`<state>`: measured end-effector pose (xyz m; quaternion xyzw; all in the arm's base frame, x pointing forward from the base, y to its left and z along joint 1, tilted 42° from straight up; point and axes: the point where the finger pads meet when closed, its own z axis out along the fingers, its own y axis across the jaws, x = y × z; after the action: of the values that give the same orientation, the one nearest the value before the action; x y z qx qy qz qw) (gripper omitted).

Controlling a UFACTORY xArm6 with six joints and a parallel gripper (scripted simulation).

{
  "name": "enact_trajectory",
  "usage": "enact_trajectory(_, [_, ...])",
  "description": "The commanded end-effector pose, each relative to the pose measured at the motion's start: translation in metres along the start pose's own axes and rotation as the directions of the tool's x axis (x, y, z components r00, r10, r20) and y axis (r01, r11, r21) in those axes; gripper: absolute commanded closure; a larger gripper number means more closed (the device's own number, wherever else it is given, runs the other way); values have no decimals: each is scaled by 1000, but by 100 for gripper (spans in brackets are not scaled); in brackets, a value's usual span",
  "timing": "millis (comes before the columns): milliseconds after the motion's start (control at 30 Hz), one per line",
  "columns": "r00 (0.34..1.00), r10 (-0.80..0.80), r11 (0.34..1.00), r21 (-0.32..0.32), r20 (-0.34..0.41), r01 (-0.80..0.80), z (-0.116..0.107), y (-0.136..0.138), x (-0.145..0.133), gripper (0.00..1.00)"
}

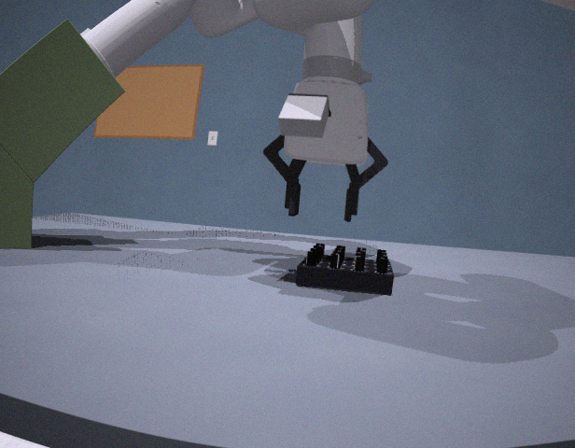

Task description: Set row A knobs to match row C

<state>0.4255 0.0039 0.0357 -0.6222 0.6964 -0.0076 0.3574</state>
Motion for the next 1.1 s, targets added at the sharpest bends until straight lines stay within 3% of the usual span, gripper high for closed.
enact_trajectory(0, [1000, 0, 1000, 2, -1, 0, -2, -1, 0, 0])
enact_trajectory(200, [1000, -1, 1000, 2, -1, 1, -27, -1, 0, 0])
enact_trajectory(500, [1000, -1, 1000, 2, -1, 1, -85, -1, 0, 0])
enact_trajectory(767, [1000, -1, 1000, 2, -1, 1, -109, -1, 0, 0])
enact_trajectory(1067, [1000, -1, 1000, 2, -1, 1, -112, -1, 0, 0])
